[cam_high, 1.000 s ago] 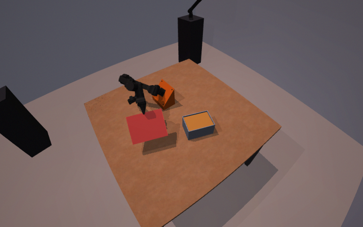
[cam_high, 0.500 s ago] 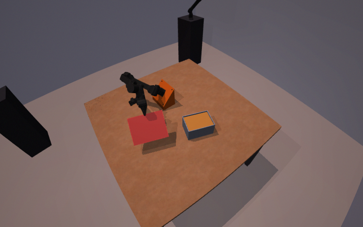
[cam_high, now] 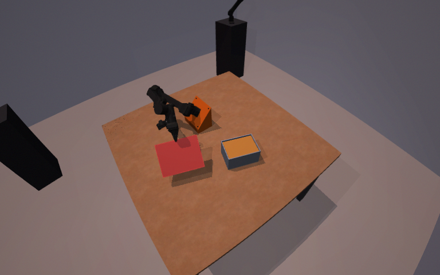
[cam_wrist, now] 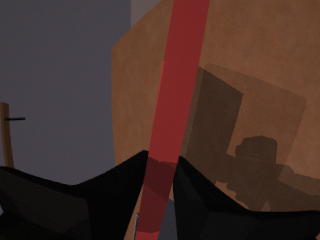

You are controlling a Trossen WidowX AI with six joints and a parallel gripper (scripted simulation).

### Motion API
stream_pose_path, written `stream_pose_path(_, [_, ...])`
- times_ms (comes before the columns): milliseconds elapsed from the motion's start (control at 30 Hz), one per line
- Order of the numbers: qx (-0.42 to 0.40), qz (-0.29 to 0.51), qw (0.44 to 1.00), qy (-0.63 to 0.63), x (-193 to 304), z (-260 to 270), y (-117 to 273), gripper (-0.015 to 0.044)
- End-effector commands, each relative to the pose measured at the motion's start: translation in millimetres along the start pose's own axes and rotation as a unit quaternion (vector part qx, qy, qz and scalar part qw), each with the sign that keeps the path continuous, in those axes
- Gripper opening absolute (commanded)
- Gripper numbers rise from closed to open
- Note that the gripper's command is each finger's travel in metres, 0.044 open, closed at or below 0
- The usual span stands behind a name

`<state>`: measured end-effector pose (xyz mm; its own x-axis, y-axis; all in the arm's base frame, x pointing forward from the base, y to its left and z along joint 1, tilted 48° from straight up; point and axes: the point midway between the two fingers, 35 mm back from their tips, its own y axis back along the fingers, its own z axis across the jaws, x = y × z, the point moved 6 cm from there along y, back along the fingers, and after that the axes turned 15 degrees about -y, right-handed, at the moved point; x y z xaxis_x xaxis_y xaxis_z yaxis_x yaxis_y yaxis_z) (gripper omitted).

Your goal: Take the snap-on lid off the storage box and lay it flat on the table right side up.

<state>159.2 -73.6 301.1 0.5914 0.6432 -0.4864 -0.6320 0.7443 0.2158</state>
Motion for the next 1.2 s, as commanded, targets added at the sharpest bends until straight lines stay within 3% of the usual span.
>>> stream_pose_path(0, [-0.004,0.004,1.000,0.001,0,-2,-1,0.0000])
stream_pose_path(1167, [-0.006,0.003,1.000,0.000,-6,-22,-19,0.0000])
